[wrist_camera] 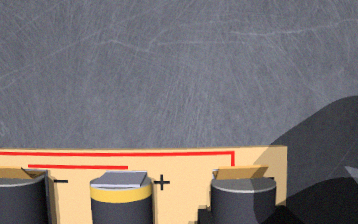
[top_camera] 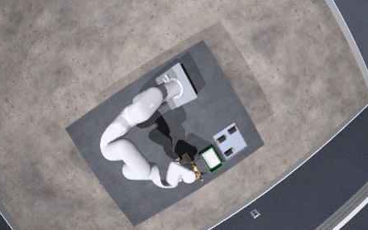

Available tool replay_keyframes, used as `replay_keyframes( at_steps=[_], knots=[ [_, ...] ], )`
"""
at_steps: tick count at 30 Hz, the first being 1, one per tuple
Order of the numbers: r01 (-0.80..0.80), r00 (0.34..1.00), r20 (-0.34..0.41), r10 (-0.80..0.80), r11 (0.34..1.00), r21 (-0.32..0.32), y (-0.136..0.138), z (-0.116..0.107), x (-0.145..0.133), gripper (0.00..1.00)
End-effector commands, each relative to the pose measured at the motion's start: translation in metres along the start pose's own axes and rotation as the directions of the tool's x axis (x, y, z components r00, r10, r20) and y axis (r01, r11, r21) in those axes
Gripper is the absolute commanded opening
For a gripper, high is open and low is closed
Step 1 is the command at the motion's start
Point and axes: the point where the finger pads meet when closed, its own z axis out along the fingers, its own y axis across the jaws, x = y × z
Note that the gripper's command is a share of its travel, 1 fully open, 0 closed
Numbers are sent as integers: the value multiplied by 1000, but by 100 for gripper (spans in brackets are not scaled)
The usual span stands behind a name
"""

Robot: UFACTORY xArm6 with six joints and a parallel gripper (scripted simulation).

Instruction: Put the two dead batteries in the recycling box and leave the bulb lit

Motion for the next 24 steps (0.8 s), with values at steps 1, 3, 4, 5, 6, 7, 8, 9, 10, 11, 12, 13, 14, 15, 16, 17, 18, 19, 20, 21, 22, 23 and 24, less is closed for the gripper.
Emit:
replay_keyframes(
  at_steps=[1, 3, 4, 5, 6, 7, 8, 9, 10, 11, 12, 13, 14, 15, 16, 17, 18, 19, 20, 21, 22, 23, 24],
  knots=[
    [-1, 1000, 0, 1, 1000, 4, -2, 3, 1, 28],
    [-1, 1000, 0, 1, 1000, 4, -2, 4, 1, 28],
    [-1, 1000, 0, 1, 1000, 4, -2, 5, 1, 28],
    [-1, 1000, 0, 1, 1000, 4, -2, 5, 1, 28],
    [-1, 1000, 0, 1, 1000, 4, -2, 6, 1, 28],
    [-1, 1000, 0, 1, 1000, 4, -2, 6, 1, 28],
    [-1, 1000, 0, 1, 1000, 4, -2, 6, 1, 28],
    [-1, 1000, 0, 1, 1000, 4, -2, 6, 1, 28],
    [-1, 1000, 0, 1, 1000, 4, -2, 6, 1, 28],
    [-1, 1000, 0, 1, 1000, 4, -2, 6, 1, 28],
    [-1, 1000, 0, 1, 1000, 4, -2, 6, 1, 28],
    [-1, 1000, 0, 1, 1000, 4, -2, 6, 1, 28],
    [-1, 1000, 0, 1, 1000, 4, -2, 6, 1, 28],
    [-1, 1000, 0, 1, 1000, 4, -2, 6, 1, 28],
    [-1, 1000, 0, 1, 1000, 4, -2, 6, 1, 28],
    [-1, 1000, 0, 1, 1000, 4, -2, 6, 1, 28],
    [-1, 1000, 0, 1, 1000, 4, -2, 6, 1, 28],
    [-1, 1000, 0, 1, 1000, 4, -2, 6, 1, 28],
    [-1, 1000, 0, 1, 1000, 4, -2, 6, 1, 28],
    [-1, 1000, 0, 1, 1000, 4, -2, 6, 1, 51],
    [-1, 1000, 0, 1, 1000, 4, -2, 6, 1, 51],
    [-1, 1000, 0, 1, 1000, 4, -2, 6, 1, 51],
    [-1, 1000, 0, 1, 1000, 4, -2, 6, 1, 51]
  ],
)
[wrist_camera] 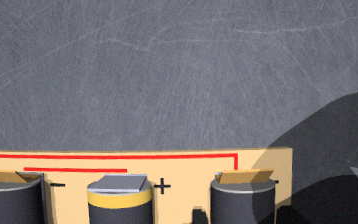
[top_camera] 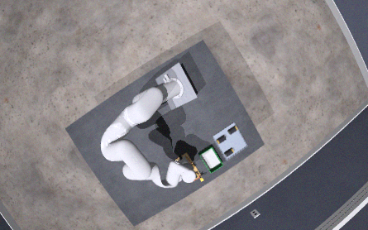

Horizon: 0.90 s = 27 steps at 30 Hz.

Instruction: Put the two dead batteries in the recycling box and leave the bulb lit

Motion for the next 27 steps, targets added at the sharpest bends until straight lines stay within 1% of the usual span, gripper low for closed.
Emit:
replay_keyframes(
  at_steps=[1, 19, 22, 26, 27],
  knots=[
    [0, 1000, 0, 0, 1000, 3, -1, -1, 0, 51],
    [0, 1000, 0, 0, 1000, 3, -1, -2, 0, 51],
    [0, 1000, 0, 0, 1000, 3, -1, -7, 0, 51],
    [0, 1000, 0, 0, 1000, 3, -1, -21, 0, 51],
    [0, 1000, 0, 0, 1000, 3, -1, -21, 0, 51]
  ],
)
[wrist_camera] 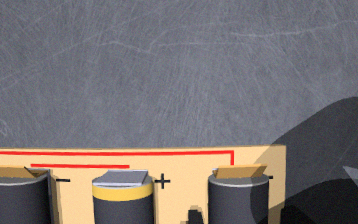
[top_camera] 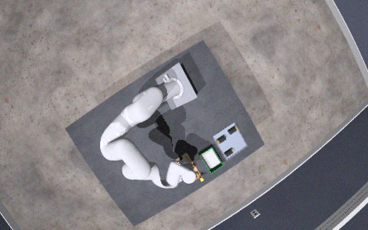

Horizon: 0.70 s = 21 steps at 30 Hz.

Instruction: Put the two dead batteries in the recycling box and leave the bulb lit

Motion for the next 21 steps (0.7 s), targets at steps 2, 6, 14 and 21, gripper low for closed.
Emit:
replay_keyframes(
  at_steps=[2, 6, 14, 21],
  knots=[
    [-1, 1000, 0, 1, 1000, 4, -1, -15, 0, 51],
    [-1, 1000, 0, 1, 1000, 4, -1, -34, 0, 51],
    [-1, 1000, 0, 1, 1000, 4, -1, -56, 0, 51],
    [-1, 1000, 0, 1, 1000, 4, -1, -56, 0, 51]
  ],
)
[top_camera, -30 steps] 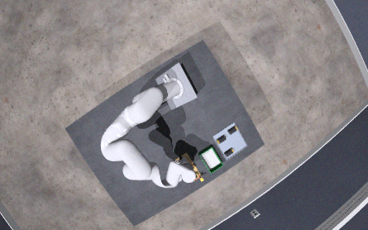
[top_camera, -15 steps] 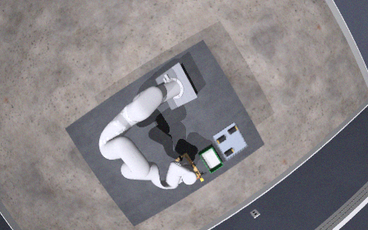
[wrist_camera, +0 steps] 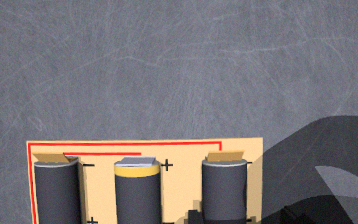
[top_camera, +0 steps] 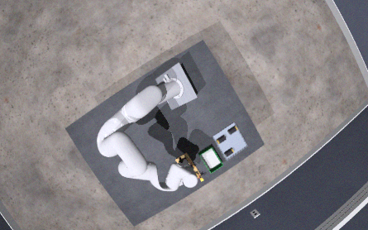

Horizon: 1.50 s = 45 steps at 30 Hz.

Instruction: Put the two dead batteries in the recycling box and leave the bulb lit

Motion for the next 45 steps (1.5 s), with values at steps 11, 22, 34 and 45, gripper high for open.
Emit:
replay_keyframes(
  at_steps=[11, 22, 34, 45],
  knots=[
    [-1, 1000, 0, 1, 1000, 4, -1, -2, 0, 51],
    [-1, 1000, 0, 1, 1000, 4, -1, -2, 0, 51],
    [-1, 1000, 0, 1, 1000, 4, -1, -41, 0, 51],
    [-1, 1000, 0, 1, 1000, 4, -1, -51, -7, 51]
  ],
)
